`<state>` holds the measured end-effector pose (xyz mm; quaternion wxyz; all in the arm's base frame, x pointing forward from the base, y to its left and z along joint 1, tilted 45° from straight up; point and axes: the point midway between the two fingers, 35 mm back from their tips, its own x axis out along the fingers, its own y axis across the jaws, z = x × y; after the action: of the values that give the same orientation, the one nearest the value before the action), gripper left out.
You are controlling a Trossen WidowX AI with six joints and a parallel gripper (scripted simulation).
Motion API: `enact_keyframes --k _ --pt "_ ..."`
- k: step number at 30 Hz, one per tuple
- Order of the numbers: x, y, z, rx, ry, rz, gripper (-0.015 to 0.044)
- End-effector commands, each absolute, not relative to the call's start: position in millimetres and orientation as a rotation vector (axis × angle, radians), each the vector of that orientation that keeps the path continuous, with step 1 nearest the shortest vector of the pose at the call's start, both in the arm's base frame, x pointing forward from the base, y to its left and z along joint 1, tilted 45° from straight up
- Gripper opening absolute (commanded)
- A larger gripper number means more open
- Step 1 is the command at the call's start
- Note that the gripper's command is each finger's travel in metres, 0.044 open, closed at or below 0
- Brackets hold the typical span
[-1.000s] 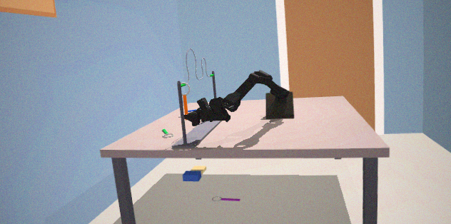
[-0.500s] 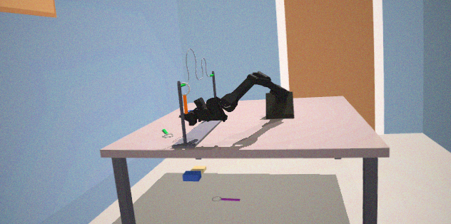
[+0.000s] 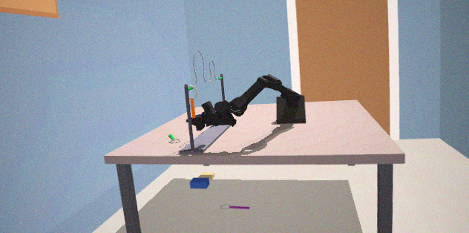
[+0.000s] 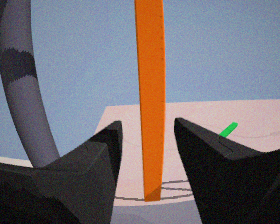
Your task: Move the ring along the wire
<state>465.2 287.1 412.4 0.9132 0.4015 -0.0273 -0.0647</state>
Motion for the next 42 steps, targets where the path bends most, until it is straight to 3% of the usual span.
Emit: enact_keyframes --k 1,8,20,42 --pt "465.4 287.5 412.7 0.823 -0.054 -0.13 0.016" --pt "465.4 287.5 412.7 0.823 -0.054 -0.13 0.016" --pt "465.2 287.1 412.5 0.827 -0.056 -0.133 -0.015" --pt "463.2 272.5 425.0 0.823 -0.054 -0.14 -0.015"
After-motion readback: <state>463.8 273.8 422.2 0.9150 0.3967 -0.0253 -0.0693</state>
